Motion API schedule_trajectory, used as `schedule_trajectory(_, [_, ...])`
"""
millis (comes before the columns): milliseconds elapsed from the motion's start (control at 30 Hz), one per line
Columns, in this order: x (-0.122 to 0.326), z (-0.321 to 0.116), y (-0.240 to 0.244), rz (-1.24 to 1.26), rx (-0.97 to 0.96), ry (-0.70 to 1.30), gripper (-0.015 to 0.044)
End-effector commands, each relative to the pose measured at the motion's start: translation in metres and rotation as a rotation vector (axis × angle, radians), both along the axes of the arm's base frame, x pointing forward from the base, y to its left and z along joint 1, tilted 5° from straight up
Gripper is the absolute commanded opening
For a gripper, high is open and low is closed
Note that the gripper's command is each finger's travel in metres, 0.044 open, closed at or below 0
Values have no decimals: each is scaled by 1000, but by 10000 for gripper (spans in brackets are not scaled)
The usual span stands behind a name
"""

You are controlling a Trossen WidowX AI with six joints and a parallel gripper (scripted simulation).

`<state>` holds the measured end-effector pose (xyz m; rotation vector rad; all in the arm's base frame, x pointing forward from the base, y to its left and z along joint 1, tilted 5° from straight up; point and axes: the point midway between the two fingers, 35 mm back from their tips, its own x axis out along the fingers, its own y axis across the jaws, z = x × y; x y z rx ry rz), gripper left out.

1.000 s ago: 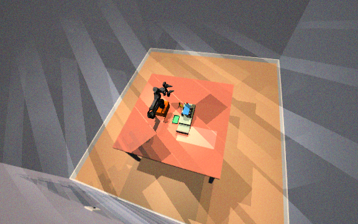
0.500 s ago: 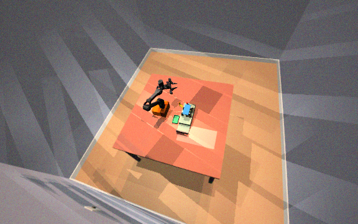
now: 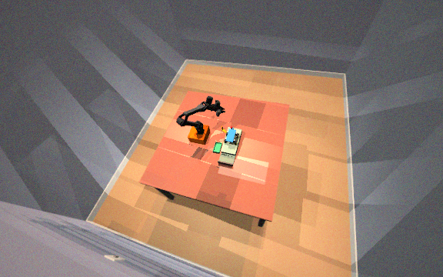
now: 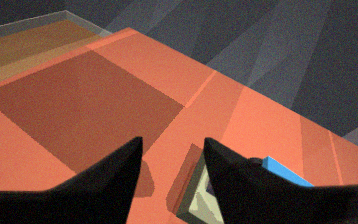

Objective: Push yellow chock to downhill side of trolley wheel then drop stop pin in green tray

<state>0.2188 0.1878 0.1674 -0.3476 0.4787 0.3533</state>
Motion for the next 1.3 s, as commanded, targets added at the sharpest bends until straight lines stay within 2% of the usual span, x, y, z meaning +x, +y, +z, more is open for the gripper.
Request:
schedule_trajectory(0, [5, -23, -3, 56, -159, 109, 190])
schedule_trajectory(333, [5, -84, -29, 217, -483, 487, 190])
schedule_trajectory(667, [-17, -120, -54, 412, -585, 919, 190])
schedule_trajectory(900, [-19, -122, -55, 426, -584, 949, 190])
schedule_trajectory(1267, [-19, -161, -57, 425, -584, 949, 190])
